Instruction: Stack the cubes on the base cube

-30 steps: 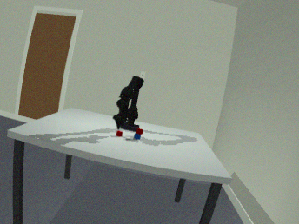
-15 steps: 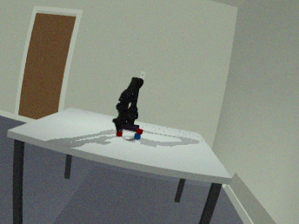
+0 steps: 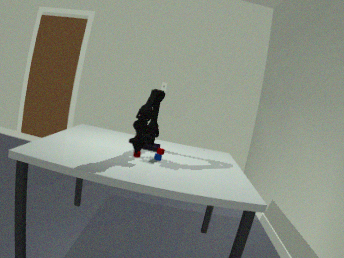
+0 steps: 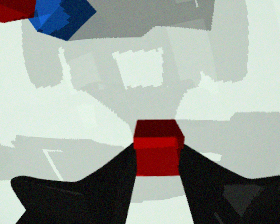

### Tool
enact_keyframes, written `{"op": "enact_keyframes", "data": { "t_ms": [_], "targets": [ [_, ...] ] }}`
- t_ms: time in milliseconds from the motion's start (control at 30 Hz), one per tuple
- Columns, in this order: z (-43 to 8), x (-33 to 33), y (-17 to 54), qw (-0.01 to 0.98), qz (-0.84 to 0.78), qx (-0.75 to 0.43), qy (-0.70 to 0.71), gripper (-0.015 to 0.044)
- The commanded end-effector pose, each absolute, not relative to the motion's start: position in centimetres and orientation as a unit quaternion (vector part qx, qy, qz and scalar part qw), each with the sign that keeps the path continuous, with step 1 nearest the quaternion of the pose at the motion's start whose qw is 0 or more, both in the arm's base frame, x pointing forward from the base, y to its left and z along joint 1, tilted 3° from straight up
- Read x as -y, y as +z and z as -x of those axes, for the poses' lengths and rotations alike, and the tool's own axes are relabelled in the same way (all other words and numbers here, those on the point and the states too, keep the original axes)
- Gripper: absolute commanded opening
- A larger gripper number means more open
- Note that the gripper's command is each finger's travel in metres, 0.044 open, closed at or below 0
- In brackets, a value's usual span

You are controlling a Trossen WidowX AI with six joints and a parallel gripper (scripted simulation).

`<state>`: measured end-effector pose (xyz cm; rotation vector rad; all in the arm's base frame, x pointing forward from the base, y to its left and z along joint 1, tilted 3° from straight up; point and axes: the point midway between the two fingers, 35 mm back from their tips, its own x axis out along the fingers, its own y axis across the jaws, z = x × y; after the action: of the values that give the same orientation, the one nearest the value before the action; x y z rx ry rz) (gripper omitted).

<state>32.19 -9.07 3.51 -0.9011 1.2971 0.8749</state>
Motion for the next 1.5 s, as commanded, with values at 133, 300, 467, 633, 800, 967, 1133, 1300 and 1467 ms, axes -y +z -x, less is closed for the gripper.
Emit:
{"op": "enact_keyframes", "data": {
  "t_ms": [133,300,467,633,800,967,1133,1300,1467],
  "targets": [
    [-32.3,9.1,5.0,0.62,0.388,-0.565,0.382,0.0105],
    [-32.3,9.2,6.6,0.62,0.389,-0.565,0.382,0.0105],
    [-32.3,9.3,8.1,0.62,0.389,-0.565,0.382,0.0105],
    [-32.3,9.4,9.7,0.62,0.389,-0.565,0.382,0.0105],
    [-32.1,9.5,11.3,0.62,0.389,-0.565,0.382,0.0105],
    [-31.8,9.5,12.9,0.62,0.389,-0.565,0.382,0.0105],
    [-31.5,9.4,14.3,0.62,0.389,-0.565,0.382,0.0105],
    [-31.6,8.9,14.3,0.633,0.366,-0.578,0.362,0.0105],
    [-31.7,7.9,14.3,0.658,0.32,-0.602,0.32,0.0105]
  ]
}}
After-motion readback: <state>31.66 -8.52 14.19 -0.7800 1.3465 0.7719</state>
